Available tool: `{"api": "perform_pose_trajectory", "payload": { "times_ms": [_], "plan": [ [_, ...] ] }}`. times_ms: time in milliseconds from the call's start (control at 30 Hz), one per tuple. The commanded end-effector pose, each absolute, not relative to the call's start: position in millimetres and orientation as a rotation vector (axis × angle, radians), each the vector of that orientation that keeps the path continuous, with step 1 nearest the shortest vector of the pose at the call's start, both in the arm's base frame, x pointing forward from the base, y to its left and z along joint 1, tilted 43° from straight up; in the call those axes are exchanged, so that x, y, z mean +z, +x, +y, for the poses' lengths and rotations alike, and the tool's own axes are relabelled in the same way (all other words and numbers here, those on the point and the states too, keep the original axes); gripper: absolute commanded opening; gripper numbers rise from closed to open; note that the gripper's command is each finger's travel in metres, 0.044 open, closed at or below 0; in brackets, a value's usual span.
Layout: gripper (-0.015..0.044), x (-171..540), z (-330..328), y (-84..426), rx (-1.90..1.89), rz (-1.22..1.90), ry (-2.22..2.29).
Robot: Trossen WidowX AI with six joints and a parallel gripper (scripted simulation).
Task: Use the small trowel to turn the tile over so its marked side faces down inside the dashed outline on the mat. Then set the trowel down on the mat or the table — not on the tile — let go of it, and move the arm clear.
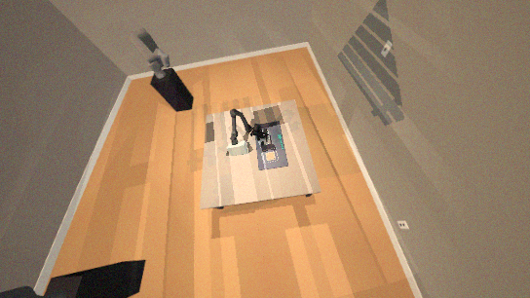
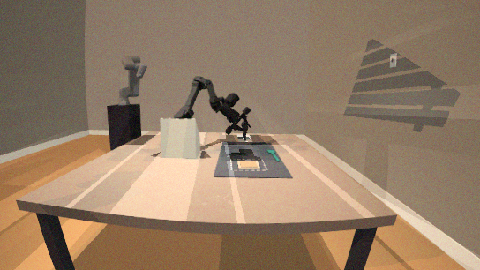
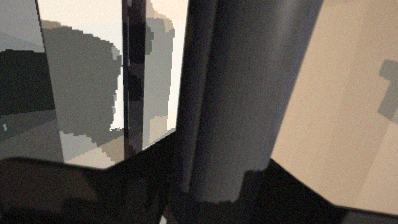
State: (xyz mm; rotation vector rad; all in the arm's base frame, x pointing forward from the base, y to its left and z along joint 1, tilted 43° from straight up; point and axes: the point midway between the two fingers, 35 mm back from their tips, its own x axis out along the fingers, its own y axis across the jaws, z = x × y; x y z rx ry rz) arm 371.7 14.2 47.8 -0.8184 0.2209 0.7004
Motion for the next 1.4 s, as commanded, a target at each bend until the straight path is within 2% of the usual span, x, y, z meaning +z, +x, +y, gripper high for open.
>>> {"api": "perform_pose_trajectory", "payload": {
  "times_ms": [0,400,833,1367],
  "plan": [
    [0.0000,48.2,12.5,372.5,0.691,0.225,-0.818],
    [0.0000,47.3,16.2,373.7,0.702,0.239,-0.803],
    [0.0000,55.1,66.0,399.1,0.684,0.531,-0.560],
    [0.0000,76.4,125.3,397.0,0.538,0.876,-0.391]
  ]
}}
